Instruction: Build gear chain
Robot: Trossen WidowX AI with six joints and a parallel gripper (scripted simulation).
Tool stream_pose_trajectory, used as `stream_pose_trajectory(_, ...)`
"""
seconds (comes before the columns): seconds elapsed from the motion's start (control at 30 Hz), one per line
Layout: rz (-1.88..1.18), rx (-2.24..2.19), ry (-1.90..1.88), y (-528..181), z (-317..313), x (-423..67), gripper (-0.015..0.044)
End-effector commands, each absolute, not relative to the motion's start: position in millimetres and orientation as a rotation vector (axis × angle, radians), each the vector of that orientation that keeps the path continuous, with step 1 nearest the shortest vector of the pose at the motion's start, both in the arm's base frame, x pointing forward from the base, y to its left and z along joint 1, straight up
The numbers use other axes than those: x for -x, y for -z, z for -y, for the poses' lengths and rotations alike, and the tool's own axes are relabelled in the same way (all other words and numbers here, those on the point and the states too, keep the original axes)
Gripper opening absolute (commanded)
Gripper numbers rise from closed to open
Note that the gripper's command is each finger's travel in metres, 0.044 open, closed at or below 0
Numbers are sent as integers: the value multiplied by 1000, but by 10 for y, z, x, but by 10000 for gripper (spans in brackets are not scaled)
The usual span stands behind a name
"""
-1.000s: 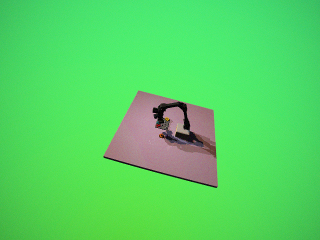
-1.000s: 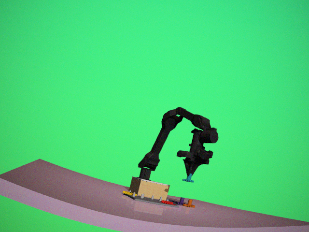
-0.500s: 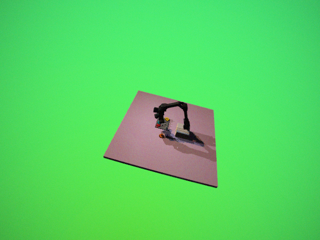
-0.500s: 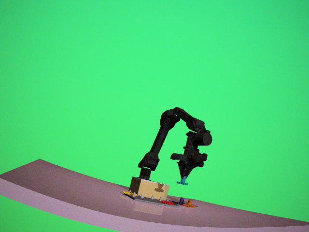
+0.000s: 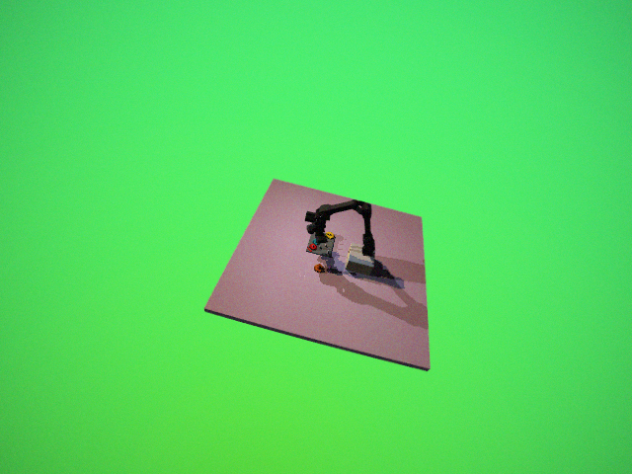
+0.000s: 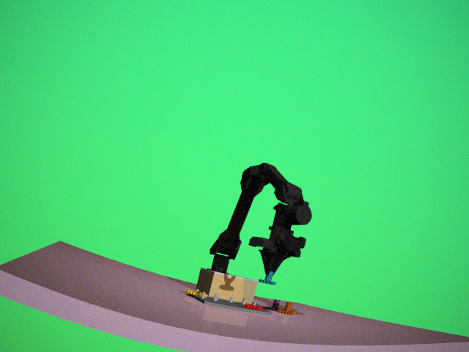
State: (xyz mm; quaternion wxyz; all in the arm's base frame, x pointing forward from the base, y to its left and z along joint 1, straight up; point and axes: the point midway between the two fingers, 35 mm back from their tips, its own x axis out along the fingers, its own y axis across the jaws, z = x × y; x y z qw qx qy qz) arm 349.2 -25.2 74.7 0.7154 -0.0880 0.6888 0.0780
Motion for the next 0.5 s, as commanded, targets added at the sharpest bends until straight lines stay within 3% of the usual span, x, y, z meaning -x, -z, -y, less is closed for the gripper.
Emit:
stream_pose_trajectory(0.0, -1525, 198, -180, -698, 296, -3443, 0)
stream_pose_trajectory(0.47, -1527, 199, -179, -528, 467, -3291, 0)
